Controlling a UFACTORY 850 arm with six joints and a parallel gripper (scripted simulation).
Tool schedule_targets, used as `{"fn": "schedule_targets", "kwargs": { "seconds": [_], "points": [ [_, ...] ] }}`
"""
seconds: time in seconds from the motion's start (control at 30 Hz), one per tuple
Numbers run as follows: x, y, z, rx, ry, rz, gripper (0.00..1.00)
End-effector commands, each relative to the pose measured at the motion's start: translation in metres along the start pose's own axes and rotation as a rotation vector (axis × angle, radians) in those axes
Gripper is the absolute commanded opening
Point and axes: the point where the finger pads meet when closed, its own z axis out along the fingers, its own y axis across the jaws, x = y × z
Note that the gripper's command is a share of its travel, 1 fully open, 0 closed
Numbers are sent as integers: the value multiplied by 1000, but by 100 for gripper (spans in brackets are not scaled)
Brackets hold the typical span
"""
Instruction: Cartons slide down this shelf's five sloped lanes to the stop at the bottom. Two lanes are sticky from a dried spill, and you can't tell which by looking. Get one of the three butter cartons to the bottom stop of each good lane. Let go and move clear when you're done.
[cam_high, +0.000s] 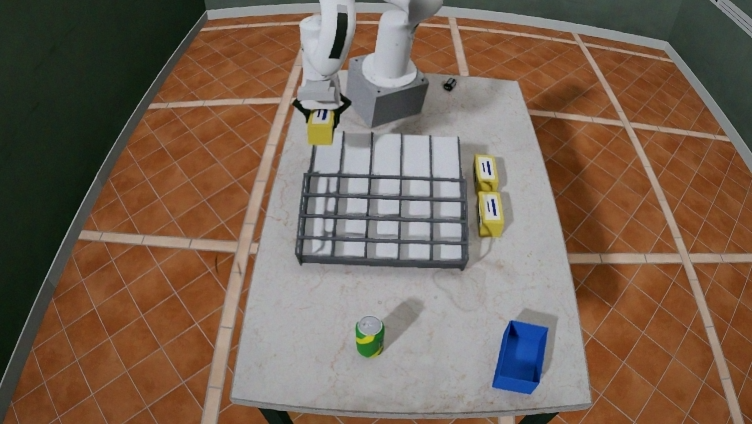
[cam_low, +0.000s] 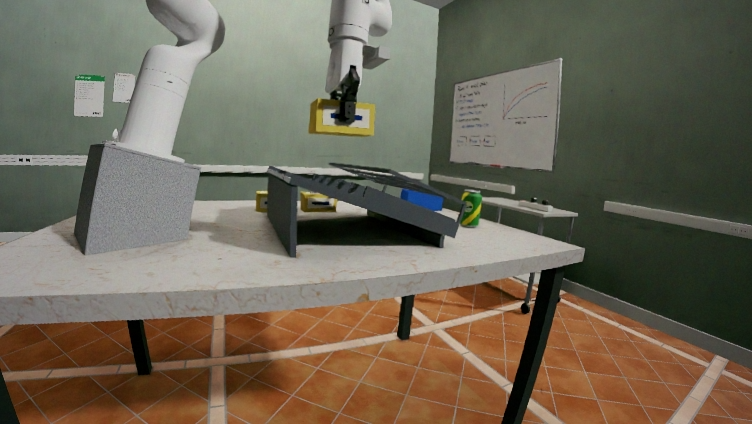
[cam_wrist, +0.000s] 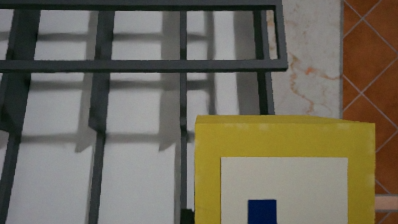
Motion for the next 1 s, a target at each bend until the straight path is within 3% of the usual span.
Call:
{"fn": "schedule_targets", "kwargs": {
  "seconds": [0.0,0.53,0.57,0.97],
  "points": [
    [1,0,30,-1,2,-1,0],
    [1,0,30,-1,2,-1,0],
    [1,0,40,0,-98,-1,0],
    [1,0,40,0,-98,-1,0]
  ]
}}
